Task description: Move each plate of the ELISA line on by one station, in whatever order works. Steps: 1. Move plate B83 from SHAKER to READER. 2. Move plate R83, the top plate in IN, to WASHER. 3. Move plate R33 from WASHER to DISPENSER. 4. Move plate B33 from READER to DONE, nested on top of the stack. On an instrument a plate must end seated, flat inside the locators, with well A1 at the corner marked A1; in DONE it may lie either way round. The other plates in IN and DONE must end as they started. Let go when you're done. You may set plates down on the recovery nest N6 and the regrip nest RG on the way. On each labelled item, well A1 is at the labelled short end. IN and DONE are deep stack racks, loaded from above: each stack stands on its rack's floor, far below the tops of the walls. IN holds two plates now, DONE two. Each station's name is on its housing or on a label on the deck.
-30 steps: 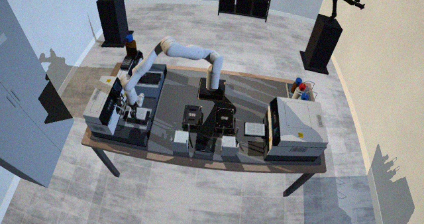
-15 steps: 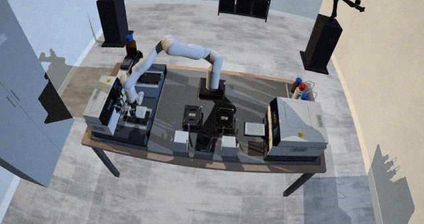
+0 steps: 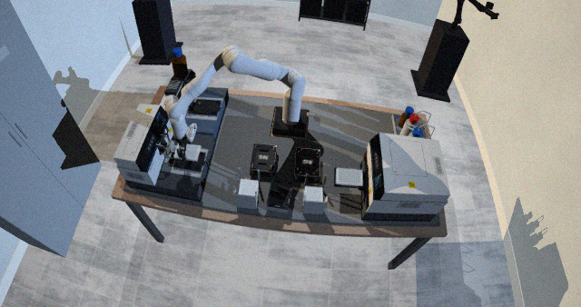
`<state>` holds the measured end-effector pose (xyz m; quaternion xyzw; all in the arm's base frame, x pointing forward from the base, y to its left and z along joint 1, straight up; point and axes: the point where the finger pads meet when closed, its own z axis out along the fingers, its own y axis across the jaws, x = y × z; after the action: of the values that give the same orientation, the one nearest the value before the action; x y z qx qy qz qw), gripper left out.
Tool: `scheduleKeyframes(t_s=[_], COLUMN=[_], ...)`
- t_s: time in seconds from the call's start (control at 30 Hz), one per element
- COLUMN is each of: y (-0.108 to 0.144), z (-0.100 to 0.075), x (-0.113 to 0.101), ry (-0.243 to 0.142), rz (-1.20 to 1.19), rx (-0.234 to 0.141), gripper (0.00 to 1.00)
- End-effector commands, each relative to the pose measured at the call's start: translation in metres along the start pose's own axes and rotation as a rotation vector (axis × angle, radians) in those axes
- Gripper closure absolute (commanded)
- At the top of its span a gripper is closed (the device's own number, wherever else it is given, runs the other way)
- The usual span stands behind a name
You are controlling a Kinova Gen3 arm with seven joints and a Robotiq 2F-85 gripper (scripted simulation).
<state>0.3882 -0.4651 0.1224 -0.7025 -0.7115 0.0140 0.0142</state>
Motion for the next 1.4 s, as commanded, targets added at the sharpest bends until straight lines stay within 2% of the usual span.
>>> scheduleKeyframes(t_s=[0.0,0.03,1.37], y=[0.000,0.000,-0.003], z=[-0.004,-0.005,-0.053], x=[0.000,0.000,0.000], ry=[-0.002,-0.002,-0.002], rz=[0.000,0.000,0.000], rx=[-0.029,-0.040,-0.040], gripper=[0.06,0.06,0.06])
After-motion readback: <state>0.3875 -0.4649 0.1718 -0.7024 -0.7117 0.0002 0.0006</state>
